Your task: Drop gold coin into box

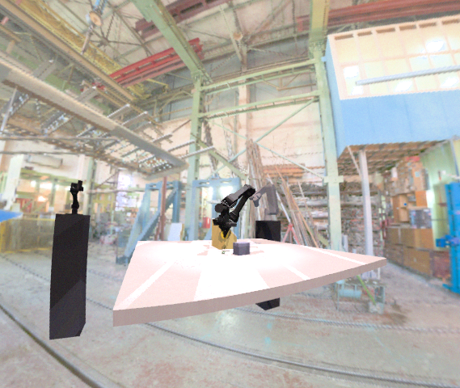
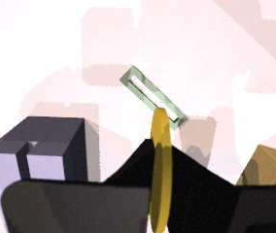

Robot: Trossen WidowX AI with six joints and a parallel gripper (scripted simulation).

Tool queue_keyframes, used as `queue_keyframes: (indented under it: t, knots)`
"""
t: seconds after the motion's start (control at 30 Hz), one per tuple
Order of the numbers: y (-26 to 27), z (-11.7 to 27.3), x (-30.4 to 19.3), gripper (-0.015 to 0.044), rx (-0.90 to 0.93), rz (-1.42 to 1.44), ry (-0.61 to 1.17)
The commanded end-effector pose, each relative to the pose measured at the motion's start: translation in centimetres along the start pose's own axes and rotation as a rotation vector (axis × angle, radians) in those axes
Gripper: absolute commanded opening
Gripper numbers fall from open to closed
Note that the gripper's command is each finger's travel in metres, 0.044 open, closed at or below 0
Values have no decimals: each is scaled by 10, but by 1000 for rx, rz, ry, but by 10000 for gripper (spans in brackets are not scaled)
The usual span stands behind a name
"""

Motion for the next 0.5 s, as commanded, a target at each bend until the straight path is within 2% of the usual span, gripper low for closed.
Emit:
queue_keyframes:
  t: [0.0,0.47]
  knots:
    - [11,4,-2,0,9,3,-12]
    - [42,5,-16,0,10,2,-14]
Point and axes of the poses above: the point midway between the two fingers, 35 mm back from their tips, its own z axis back along the fingers, its own y axis across the jaws, x = y × z, the point moved 7 cm from there along z, back along the fingers, and after that the axes turned 9 degrees about z, right-handed, at the moved point
